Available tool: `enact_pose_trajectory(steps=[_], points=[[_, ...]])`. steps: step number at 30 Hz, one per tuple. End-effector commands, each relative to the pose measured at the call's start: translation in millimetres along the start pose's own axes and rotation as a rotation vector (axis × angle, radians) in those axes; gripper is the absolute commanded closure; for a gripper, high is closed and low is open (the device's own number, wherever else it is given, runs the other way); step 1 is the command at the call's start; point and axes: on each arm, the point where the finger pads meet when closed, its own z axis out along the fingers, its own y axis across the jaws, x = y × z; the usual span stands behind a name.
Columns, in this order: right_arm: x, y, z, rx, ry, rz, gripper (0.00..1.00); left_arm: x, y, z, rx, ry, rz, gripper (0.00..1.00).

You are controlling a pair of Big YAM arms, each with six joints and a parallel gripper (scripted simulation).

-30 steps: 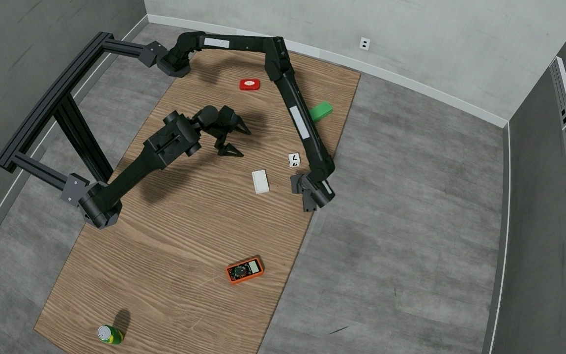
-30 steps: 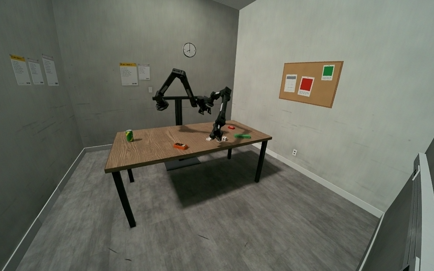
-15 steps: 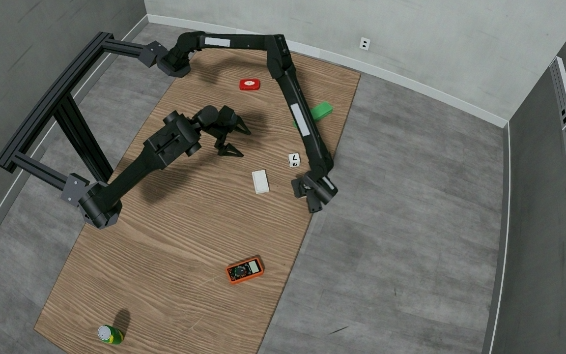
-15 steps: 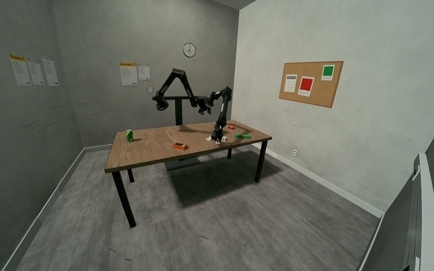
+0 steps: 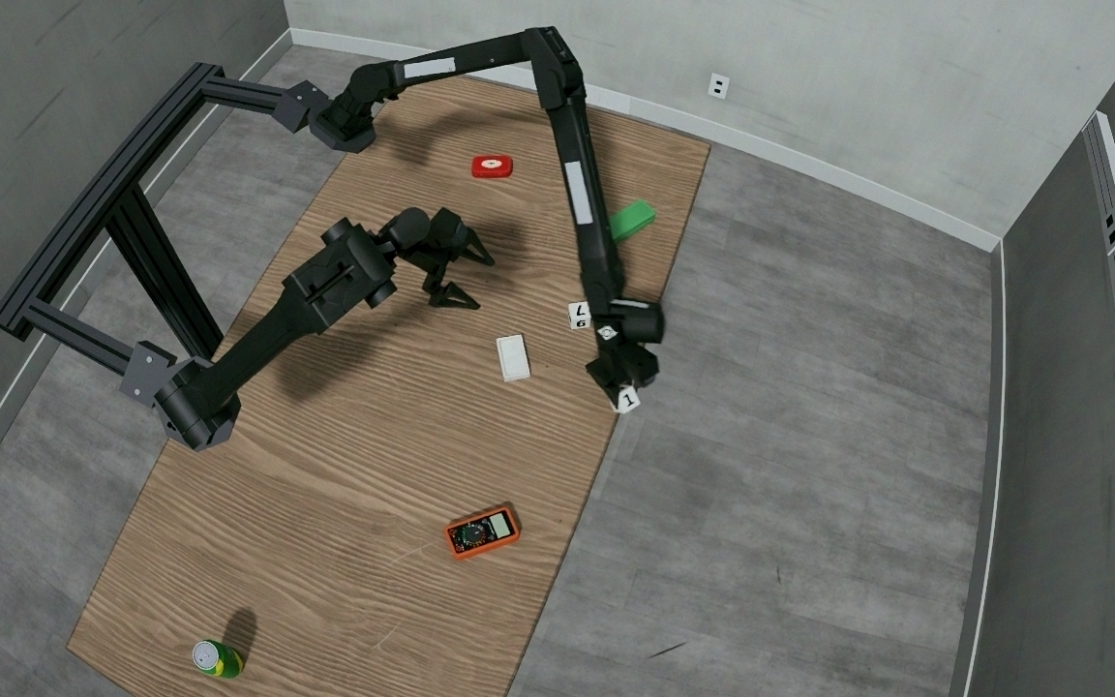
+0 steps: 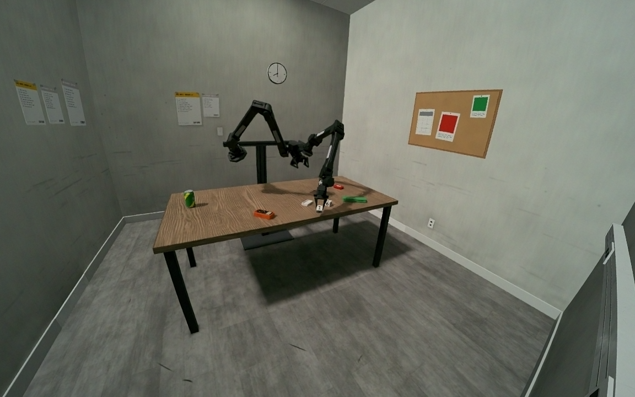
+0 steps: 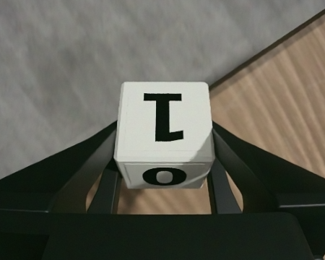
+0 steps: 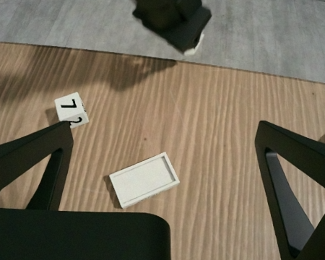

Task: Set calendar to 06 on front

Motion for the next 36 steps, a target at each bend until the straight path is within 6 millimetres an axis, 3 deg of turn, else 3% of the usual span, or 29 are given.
enact_pose_trajectory(steps=[1, 2, 3, 12, 16, 19, 23, 25, 27, 32, 33, 36], points=[[-12, 3, 1, 0.004, -0.02, 0.04, 0.0, 22, 11, 14, -0.037, -0.061, -0.006, 0.65], [-12, 3, 1, 0.004, -0.02, 0.04, 0.0, 20, 14, 13, -0.051, -0.128, -0.021, 0.65], [-12, 3, 1, 0.004, -0.02, 0.04, 0.0, 32, 4, 21, -0.047, -0.17, -0.028, 0.65], [-12, 3, 1, 0.004, -0.02, 0.04, 0.0, 59, 10, -12, -0.091, -0.531, -0.059, 0.65], [-12, 3, 1, 0.004, -0.02, 0.04, 0.0, 90, 8, -19, -0.097, -0.589, -0.025, 0.65], [-12, 3, 1, 0.004, -0.02, 0.04, 0.0, 93, 11, -19, -0.102, -0.605, -0.02, 0.65], [-12, 3, 1, 0.004, -0.02, 0.04, 0.0, 115, 3, -22, -0.084, -0.611, -0.017, 0.65], [-12, 3, 1, 0.004, -0.02, 0.04, 0.0, 100, 18, -27, -0.096, -0.635, -0.026, 0.65], [-12, 3, 1, 0.004, -0.02, 0.04, 0.0, 90, 6, -29, -0.08, -0.647, -0.018, 0.65], [-12, 3, 1, 0.004, -0.02, 0.04, 0.0, 90, 7, -29, -0.082, -0.645, -0.019, 0.65], [-12, 3, 1, 0.004, -0.02, 0.04, 0.0, 70, 15, -38, -0.092, -0.67, -0.012, 0.65], [-12, 3, 1, 0.004, -0.02, 0.04, 0.0, 68, 16, -38, -0.083, -0.66, -0.013, 0.65]])
